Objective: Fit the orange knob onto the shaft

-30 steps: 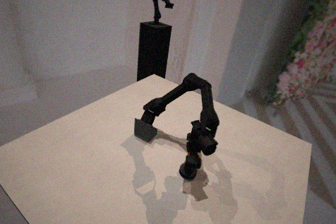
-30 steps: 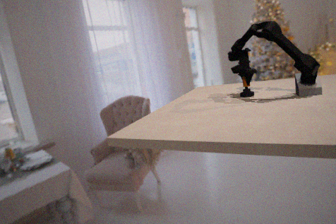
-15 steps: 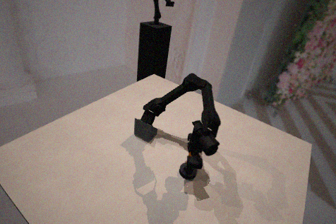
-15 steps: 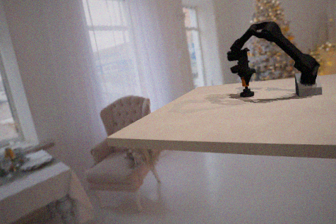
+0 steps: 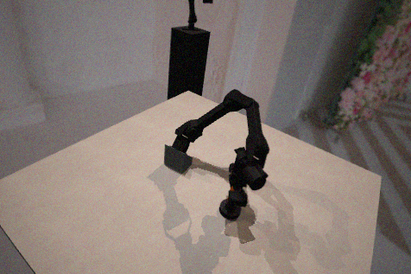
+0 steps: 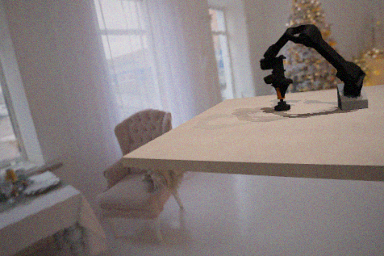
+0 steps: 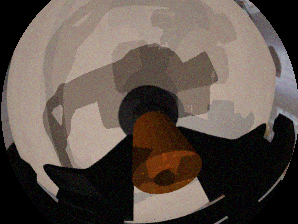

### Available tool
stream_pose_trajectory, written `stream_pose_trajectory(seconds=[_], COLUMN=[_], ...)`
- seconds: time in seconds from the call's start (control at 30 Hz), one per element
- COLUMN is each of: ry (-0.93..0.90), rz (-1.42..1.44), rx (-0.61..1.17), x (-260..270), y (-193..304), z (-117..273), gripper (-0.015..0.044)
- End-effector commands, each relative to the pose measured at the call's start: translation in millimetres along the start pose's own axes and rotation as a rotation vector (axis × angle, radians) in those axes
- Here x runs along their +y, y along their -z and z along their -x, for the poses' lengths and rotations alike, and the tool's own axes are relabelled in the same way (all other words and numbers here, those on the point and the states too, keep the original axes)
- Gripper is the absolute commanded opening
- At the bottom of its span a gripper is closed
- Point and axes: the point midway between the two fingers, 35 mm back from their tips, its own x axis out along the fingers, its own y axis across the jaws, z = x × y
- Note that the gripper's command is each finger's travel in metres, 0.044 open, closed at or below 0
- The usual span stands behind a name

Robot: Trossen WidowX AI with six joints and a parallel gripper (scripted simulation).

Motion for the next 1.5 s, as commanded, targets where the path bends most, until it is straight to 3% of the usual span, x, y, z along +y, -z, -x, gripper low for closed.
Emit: stream_pose_trajectory(seconds=[0.0, 0.8, 1.03, 1.47], ry=[0.002, 0.002, 0.002, 0.002], rz=[0.001, 0.001, 0.200, 0.210], rx=[-0.002, -0.003, -0.002, -0.002], x=[1.5, -0.4, -1.8, -2.1], y=[2.7, -0.7, -2.2, -0.7], z=[1.6, 3.1, 4.8, 1.7], gripper=[0.0000, 0.0000, 0.0000, 0.0000])
